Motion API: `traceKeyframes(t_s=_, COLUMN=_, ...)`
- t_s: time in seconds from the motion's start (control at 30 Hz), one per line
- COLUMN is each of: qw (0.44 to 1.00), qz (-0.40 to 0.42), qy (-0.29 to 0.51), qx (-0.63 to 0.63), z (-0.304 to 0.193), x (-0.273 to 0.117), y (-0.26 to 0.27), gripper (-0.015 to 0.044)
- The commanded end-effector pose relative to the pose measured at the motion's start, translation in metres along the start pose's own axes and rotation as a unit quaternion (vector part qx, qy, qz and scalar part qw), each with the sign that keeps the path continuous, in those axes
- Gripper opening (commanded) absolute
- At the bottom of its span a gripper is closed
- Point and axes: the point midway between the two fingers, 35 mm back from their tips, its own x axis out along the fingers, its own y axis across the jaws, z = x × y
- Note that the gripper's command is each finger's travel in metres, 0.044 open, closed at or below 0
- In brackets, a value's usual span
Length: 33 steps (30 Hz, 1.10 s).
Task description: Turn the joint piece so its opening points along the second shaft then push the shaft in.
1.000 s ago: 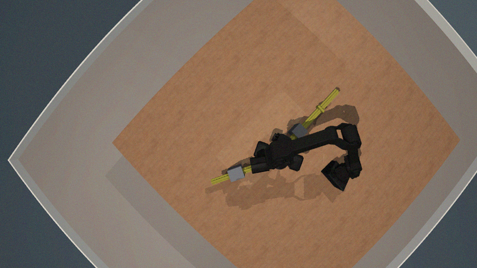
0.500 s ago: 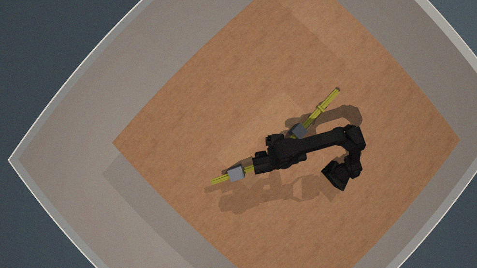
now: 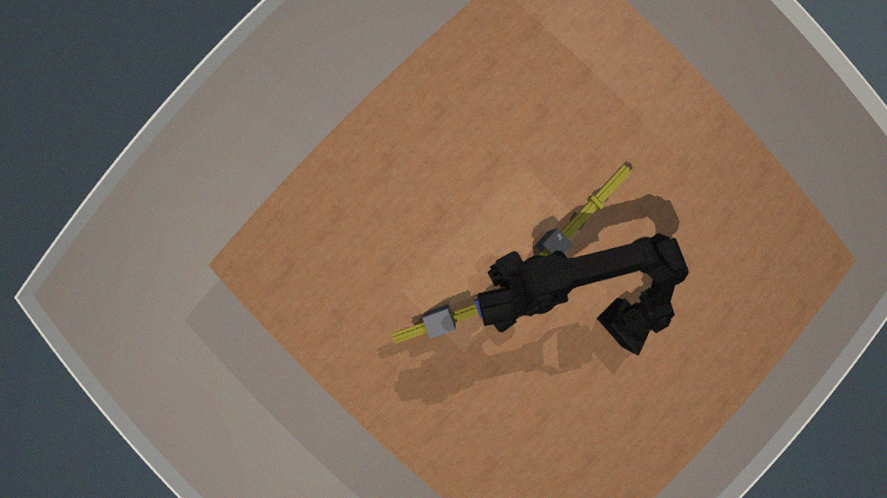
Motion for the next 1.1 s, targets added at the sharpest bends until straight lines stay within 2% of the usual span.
traceKeyframes(t_s=0.0, qw=1.000, qz=0.006, qy=0.002, qx=-0.022, z=0.000, x=-0.006, y=-0.002, gripper=0.0440)
traceKeyframes(t_s=0.23, qw=1.000, qz=0.007, qy=0.001, qx=-0.005, z=0.000, x=-0.005, y=-0.003, gripper=0.0440)
traceKeyframes(t_s=0.57, qw=0.986, qz=0.056, qy=0.041, qx=0.152, z=0.008, x=0.007, y=-0.024, gripper=0.0440)
traceKeyframes(t_s=1.07, qw=0.911, qz=0.115, qy=0.110, qx=0.380, z=0.015, x=0.026, y=-0.054, gripper=0.0440)
